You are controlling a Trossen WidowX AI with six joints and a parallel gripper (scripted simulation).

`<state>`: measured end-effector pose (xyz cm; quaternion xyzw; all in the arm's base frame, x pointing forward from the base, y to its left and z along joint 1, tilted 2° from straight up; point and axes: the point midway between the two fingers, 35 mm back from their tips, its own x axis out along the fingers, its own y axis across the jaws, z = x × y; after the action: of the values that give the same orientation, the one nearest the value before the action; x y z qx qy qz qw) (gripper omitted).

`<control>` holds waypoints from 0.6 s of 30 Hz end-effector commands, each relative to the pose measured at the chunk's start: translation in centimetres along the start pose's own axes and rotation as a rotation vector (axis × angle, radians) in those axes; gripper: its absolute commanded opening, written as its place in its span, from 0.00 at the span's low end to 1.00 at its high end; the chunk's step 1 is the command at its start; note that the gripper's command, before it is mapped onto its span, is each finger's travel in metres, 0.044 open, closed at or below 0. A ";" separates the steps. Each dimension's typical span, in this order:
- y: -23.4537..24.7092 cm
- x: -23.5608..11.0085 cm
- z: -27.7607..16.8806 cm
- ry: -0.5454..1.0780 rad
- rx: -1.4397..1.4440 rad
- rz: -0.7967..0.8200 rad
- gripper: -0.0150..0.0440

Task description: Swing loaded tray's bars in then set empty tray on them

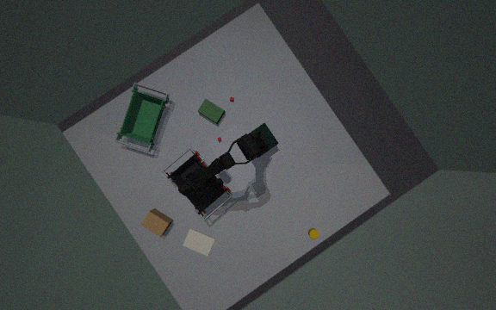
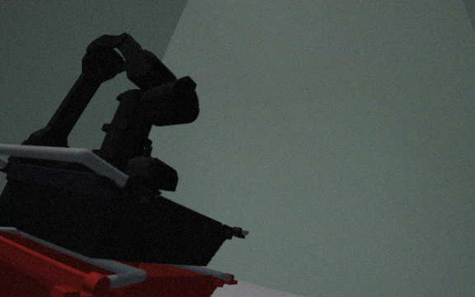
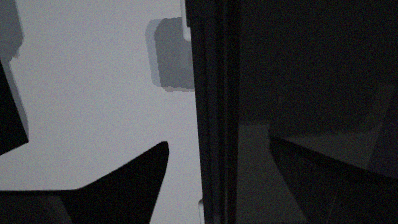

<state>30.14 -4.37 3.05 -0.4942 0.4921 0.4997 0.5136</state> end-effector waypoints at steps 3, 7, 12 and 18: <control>0.0 0.0 0.0 0.000 0.000 0.000 1.00; 0.0 0.0 0.0 0.000 0.000 0.000 1.00; -0.2 -1.0 0.0 0.000 0.000 0.000 1.00; -0.6 -4.6 -0.1 0.002 -0.002 0.001 1.00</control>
<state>30.36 -4.43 5.52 -0.4908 0.4947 0.5027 0.5115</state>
